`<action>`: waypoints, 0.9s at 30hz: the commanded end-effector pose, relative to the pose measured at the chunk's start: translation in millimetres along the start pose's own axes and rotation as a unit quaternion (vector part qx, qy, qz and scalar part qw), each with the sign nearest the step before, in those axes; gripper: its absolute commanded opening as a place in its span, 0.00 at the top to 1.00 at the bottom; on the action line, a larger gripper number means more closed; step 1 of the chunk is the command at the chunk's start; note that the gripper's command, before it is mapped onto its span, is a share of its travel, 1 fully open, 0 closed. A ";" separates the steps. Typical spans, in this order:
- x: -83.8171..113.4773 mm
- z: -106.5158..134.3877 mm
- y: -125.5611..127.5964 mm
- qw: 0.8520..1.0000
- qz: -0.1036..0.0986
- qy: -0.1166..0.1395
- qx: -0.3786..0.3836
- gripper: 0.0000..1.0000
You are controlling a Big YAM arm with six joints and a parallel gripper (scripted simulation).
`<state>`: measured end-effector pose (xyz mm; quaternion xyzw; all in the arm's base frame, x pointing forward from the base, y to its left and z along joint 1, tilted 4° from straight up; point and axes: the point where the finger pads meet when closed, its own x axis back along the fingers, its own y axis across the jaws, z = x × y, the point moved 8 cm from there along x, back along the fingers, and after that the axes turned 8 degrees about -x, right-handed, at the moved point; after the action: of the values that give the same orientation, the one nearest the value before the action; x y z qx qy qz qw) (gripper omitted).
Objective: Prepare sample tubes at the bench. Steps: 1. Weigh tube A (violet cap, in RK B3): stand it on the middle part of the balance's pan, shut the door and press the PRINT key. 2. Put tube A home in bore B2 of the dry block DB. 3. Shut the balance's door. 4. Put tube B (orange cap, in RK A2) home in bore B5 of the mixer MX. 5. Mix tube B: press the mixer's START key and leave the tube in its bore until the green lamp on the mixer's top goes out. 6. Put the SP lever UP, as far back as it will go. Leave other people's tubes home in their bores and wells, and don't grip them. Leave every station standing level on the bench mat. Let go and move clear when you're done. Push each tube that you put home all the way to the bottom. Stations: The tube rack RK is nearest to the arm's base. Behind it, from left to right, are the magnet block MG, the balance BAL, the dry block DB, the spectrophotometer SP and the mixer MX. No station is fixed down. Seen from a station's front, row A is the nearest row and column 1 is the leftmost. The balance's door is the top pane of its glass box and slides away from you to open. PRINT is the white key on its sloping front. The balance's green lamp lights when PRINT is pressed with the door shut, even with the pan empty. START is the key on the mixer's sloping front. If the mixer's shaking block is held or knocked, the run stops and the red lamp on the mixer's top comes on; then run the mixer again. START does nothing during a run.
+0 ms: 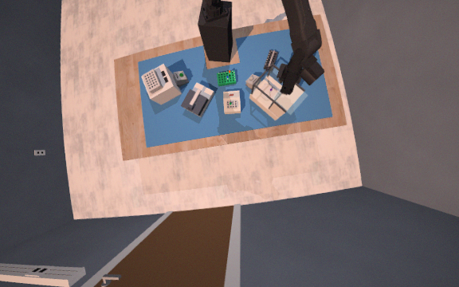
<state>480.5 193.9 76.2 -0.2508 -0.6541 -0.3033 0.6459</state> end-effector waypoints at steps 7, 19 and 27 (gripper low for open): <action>8.0 -3.0 30.8 0.988 -0.007 -0.003 -0.152 0.70; 8.0 -3.4 30.7 0.978 -0.007 -0.002 -0.207 0.70; 2.8 -4.5 34.5 0.978 -0.019 -0.004 -0.206 0.70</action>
<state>490.0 198.8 76.1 -0.3809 -0.5761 -0.4287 0.5824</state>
